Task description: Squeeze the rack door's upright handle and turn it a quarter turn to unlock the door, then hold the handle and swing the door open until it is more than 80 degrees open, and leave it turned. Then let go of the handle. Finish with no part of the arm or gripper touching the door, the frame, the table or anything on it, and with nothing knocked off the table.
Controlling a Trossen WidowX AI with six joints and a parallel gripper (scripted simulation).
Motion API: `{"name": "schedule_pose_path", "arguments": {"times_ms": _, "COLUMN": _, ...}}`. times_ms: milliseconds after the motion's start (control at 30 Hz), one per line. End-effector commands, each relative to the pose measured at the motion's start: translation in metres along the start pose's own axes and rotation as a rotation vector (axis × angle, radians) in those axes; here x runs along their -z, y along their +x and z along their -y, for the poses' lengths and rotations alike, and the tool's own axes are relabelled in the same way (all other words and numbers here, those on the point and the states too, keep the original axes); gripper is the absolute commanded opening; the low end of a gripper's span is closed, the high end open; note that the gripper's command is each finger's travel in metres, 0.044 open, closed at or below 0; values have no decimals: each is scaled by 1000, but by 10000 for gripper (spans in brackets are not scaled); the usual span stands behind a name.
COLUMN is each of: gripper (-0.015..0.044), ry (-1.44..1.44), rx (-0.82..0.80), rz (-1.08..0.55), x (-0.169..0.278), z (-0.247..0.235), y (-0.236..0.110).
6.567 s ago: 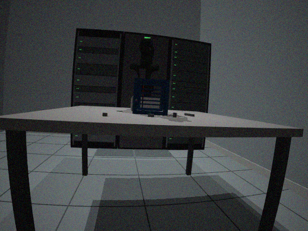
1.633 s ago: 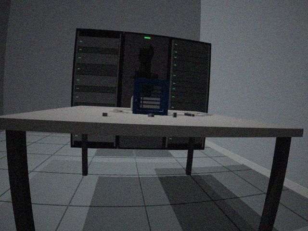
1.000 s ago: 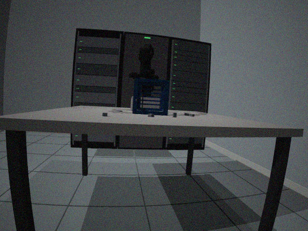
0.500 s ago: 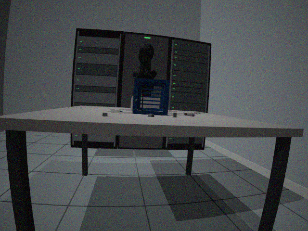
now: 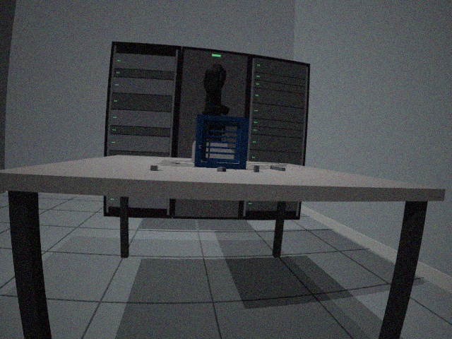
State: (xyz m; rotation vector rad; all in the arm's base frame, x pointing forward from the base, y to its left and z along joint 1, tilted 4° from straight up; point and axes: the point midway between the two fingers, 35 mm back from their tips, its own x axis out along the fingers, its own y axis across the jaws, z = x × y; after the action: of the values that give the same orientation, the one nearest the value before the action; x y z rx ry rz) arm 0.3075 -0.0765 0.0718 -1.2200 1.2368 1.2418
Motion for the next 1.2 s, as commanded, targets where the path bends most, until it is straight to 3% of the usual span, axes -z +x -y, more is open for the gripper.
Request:
{"name": "schedule_pose_path", "arguments": {"times_ms": 0, "gripper": 281, "ry": -47, "rx": 2, "rz": 5, "x": -1, "z": 0, "y": 0}}
{"name": "schedule_pose_path", "arguments": {"times_ms": 1167, "gripper": 61, "ry": -47, "rx": 2, "rz": 5, "x": -1, "z": 0, "y": 0}}
